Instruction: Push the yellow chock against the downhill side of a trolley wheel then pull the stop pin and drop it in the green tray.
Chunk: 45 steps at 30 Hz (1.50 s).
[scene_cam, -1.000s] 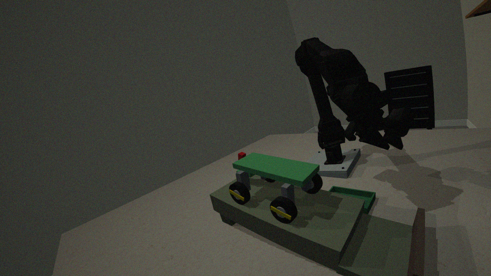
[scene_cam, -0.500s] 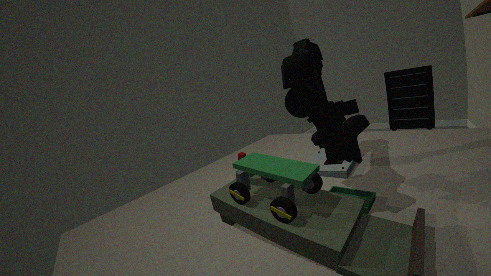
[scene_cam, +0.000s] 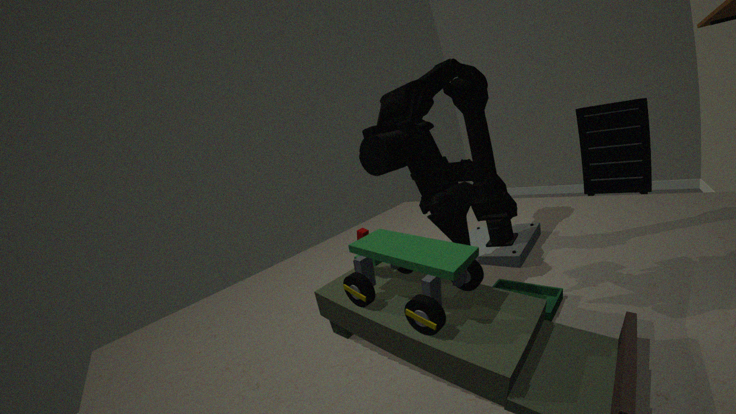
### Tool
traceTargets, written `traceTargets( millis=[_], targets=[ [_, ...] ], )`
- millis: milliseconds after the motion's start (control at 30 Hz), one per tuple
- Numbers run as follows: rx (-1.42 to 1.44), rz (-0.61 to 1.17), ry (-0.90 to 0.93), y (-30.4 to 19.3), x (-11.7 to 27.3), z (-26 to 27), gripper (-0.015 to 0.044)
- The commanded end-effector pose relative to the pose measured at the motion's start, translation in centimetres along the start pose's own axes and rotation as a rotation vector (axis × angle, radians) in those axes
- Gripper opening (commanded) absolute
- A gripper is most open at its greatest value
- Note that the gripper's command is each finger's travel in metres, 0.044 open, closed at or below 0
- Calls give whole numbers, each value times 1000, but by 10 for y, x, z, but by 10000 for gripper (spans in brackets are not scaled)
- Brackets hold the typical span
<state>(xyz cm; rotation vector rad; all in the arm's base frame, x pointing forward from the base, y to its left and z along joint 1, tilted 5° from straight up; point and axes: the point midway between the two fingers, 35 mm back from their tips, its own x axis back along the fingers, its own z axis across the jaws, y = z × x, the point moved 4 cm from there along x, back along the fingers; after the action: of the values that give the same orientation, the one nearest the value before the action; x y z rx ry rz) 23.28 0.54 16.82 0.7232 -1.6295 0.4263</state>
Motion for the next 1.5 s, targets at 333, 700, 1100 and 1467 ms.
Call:
traceTargets(
  millis=[333,700,1100,1467],
  targets=[
    [-103,145,95,-48,29,58,190],
    [-229,230,171,-73,58,119,190],
    [-270,249,199,-79,56,140,190],
    [-270,249,200,-86,25,149,190]
  ],
)
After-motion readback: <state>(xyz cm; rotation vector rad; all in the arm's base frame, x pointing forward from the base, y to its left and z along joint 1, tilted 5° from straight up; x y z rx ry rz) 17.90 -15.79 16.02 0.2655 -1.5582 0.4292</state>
